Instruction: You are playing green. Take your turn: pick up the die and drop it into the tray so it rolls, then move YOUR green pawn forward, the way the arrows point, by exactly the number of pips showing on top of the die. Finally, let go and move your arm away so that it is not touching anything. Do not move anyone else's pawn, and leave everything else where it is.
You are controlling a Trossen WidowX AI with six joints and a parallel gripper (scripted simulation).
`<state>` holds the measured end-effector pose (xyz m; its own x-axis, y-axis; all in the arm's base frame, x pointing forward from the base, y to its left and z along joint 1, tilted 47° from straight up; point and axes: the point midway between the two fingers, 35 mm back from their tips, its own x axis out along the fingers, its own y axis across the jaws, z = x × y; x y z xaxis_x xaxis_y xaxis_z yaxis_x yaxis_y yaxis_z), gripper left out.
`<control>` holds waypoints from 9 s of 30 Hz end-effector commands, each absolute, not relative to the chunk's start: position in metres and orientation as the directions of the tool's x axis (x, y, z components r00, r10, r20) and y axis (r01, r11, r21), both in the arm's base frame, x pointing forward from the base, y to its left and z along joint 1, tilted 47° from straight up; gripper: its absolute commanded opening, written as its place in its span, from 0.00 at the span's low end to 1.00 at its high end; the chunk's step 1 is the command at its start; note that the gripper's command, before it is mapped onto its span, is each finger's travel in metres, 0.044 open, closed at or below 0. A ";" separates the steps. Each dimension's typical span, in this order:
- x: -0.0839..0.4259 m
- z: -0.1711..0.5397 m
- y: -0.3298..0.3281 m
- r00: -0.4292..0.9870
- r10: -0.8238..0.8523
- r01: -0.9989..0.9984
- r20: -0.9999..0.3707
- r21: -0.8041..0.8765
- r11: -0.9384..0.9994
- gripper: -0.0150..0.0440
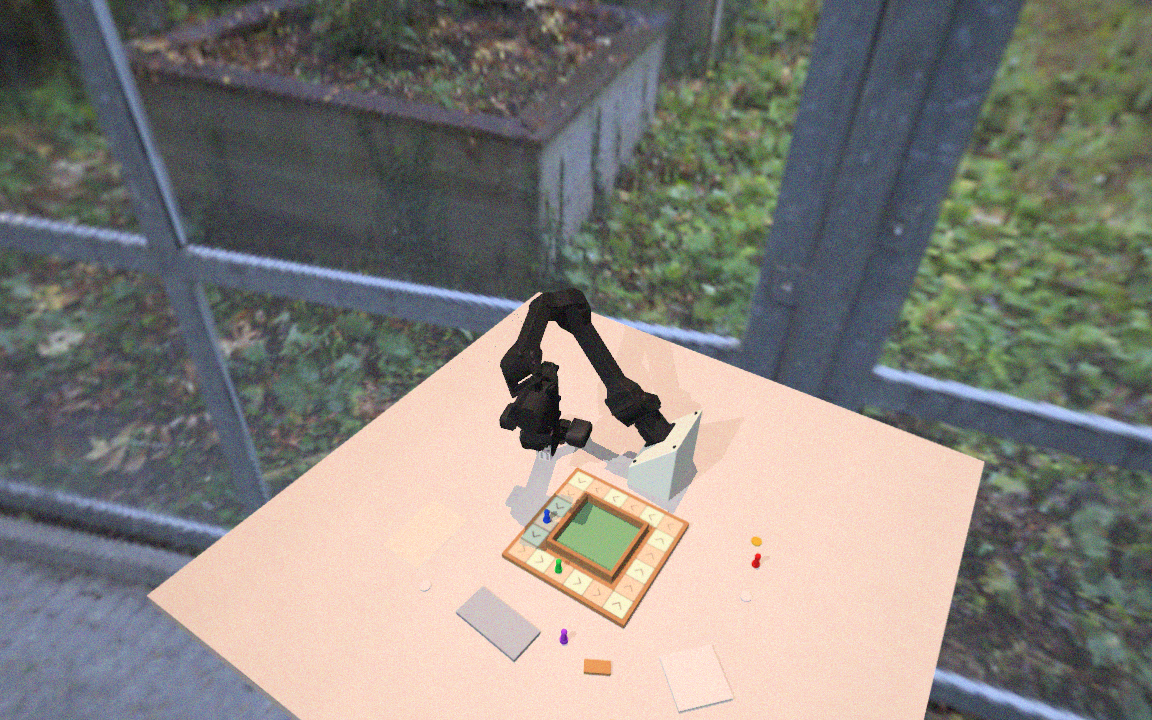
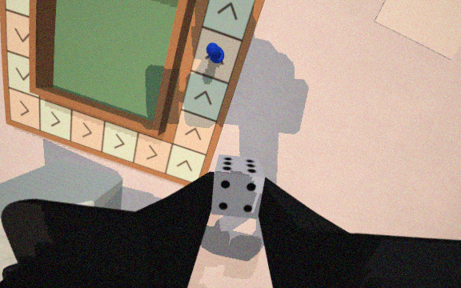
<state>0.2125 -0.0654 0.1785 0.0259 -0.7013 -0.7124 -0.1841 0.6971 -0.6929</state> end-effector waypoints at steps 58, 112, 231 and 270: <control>0.260 0.025 0.017 -0.065 -0.334 -0.997 -0.940 0.045 0.066 0.25; 0.268 0.092 0.053 0.033 -0.012 -0.999 -0.999 -0.033 0.013 1.00; 0.358 0.061 0.068 0.043 -0.715 -0.125 -0.698 -0.714 0.689 0.25; 0.256 -0.081 0.066 0.040 -0.718 -0.125 -0.695 -0.716 0.686 0.25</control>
